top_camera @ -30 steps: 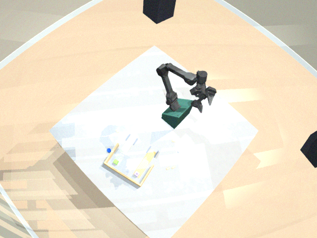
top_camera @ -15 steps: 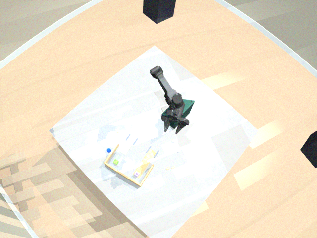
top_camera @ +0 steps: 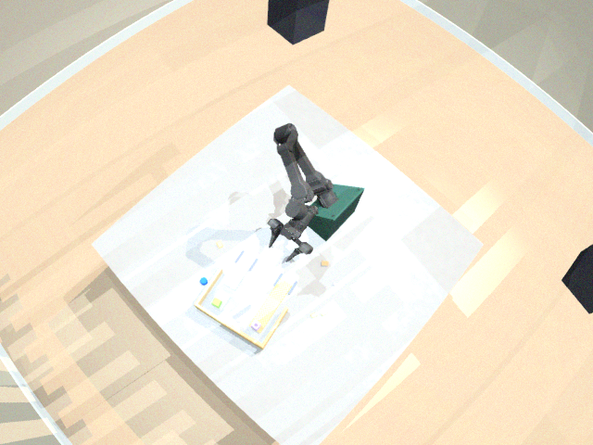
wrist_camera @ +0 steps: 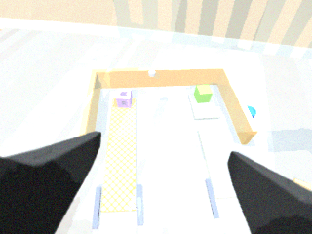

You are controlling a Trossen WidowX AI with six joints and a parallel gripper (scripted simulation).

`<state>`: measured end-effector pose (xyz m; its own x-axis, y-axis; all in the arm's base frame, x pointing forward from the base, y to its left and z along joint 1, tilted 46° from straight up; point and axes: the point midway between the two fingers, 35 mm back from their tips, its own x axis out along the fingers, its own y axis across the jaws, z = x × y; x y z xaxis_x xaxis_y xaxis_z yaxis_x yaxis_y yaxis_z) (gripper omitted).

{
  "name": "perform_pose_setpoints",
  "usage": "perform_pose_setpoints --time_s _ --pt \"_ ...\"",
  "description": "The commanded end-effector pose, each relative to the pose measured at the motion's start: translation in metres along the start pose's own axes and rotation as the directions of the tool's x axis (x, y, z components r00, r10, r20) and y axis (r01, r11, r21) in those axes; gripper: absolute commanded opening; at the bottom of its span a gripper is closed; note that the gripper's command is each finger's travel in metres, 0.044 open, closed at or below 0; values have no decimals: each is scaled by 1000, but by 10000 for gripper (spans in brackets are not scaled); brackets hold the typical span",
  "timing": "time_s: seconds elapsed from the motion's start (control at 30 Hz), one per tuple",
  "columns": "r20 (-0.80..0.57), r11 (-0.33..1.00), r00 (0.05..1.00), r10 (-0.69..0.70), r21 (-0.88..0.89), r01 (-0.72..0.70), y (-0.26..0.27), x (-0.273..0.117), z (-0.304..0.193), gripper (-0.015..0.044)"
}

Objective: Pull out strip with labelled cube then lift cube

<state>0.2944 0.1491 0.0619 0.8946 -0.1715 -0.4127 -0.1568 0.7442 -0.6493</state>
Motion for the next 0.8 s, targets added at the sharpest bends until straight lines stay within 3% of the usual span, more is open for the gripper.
perform_pose_setpoints --time_s 0.0,0.53,0.77 --pt "-40 997 998 -42 -66 39 -17 5 -22 400" --pt "-40 997 998 -42 -66 39 -17 5 -22 400" --pt "-242 994 970 -7 -104 -18 7 42 -23 216"
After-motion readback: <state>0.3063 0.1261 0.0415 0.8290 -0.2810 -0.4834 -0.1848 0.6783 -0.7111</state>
